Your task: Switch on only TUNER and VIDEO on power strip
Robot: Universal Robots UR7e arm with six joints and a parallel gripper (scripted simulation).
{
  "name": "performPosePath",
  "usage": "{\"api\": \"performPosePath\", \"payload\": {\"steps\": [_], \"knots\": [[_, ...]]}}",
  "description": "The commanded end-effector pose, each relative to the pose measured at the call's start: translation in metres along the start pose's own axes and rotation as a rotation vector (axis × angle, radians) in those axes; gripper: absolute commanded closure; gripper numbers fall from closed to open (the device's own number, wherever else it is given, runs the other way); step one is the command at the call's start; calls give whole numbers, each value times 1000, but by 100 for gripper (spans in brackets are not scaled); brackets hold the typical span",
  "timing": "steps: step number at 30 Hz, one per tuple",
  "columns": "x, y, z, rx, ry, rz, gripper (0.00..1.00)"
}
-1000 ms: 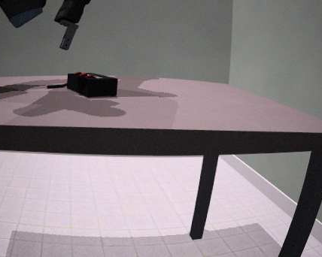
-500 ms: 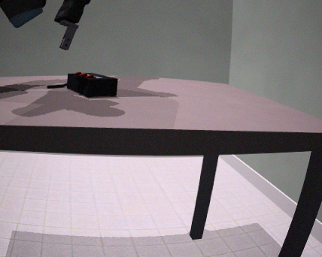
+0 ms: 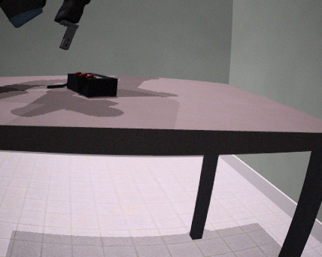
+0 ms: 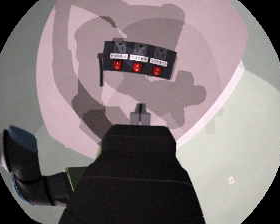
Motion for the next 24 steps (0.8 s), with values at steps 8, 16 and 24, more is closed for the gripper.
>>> {"api": "performPosePath", "payload": {"steps": [8, 16, 24], "knots": [[0, 0, 0, 0, 0, 1, 100], [0, 0, 0, 0, 0, 1, 100], [5, 1, -2, 0, 0, 2, 100]]}}
Point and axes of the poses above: the point where the finger pads meet when closed, its own x axis out along the fingers, its own y axis across the jaws, z = x × y, the point moved 9 cm from there along -x, back along the fingers, and after that the axes turned 6 degrees about -x, right-handed, at the moved point
